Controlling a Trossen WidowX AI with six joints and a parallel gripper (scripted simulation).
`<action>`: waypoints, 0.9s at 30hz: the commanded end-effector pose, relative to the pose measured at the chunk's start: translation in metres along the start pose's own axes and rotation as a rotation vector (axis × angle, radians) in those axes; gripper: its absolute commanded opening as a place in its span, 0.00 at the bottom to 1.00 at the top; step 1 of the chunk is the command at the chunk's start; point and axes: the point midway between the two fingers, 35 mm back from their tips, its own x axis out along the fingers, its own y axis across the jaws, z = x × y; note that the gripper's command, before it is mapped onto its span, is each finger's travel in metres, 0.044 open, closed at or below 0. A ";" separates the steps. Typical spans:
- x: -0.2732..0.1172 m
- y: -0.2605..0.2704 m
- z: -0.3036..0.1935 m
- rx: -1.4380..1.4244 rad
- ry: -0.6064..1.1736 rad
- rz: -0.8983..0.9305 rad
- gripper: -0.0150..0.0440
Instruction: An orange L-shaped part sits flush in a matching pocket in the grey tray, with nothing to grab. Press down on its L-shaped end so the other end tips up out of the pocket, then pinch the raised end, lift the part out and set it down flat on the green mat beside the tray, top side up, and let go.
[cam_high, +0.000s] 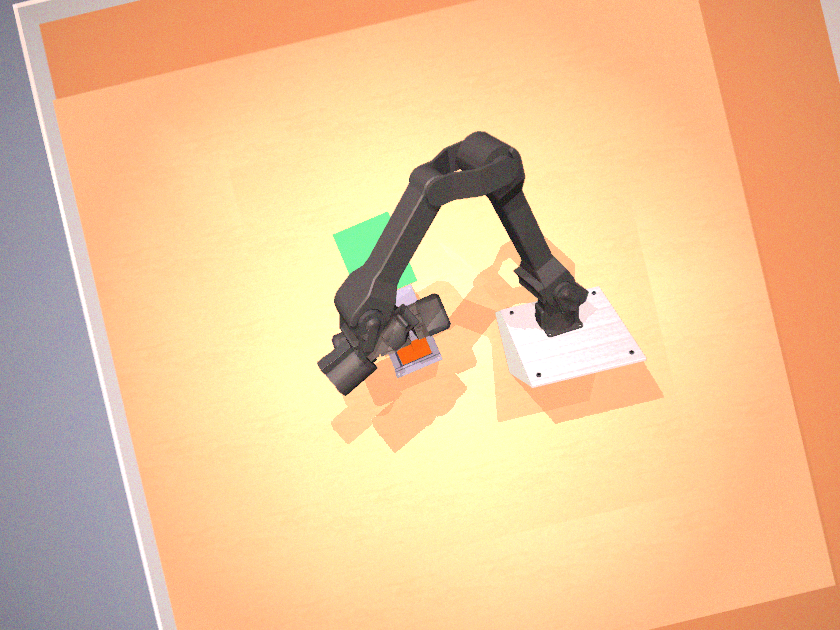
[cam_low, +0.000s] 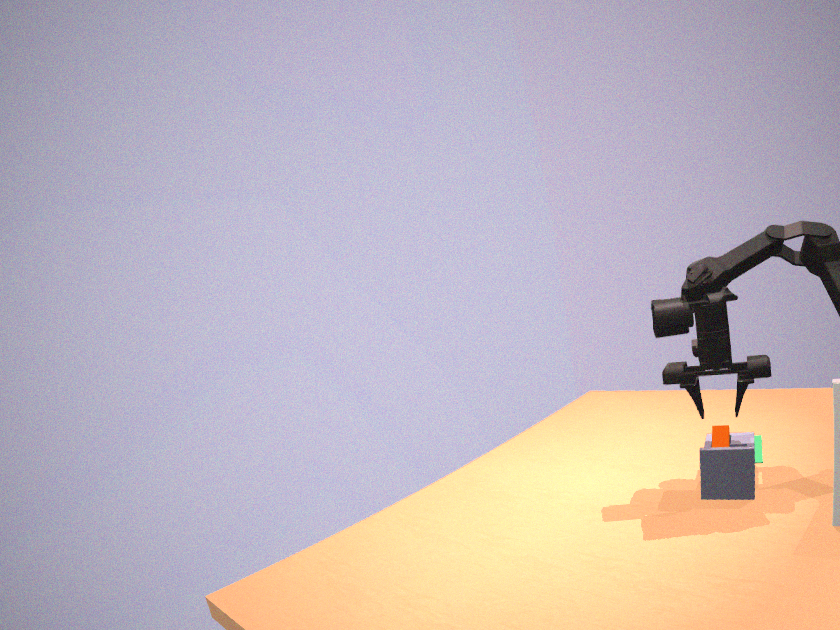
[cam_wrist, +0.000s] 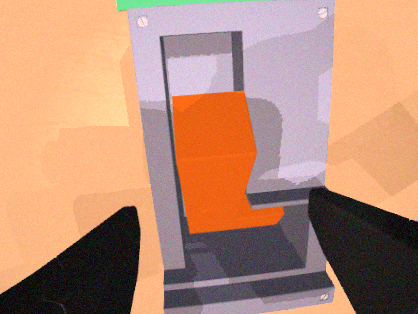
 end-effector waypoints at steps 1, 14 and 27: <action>0.005 0.000 0.001 -0.003 -0.004 0.005 0.73; 0.025 0.001 0.001 -0.003 -0.004 0.005 0.73; 0.046 0.001 0.001 -0.003 -0.006 0.005 0.73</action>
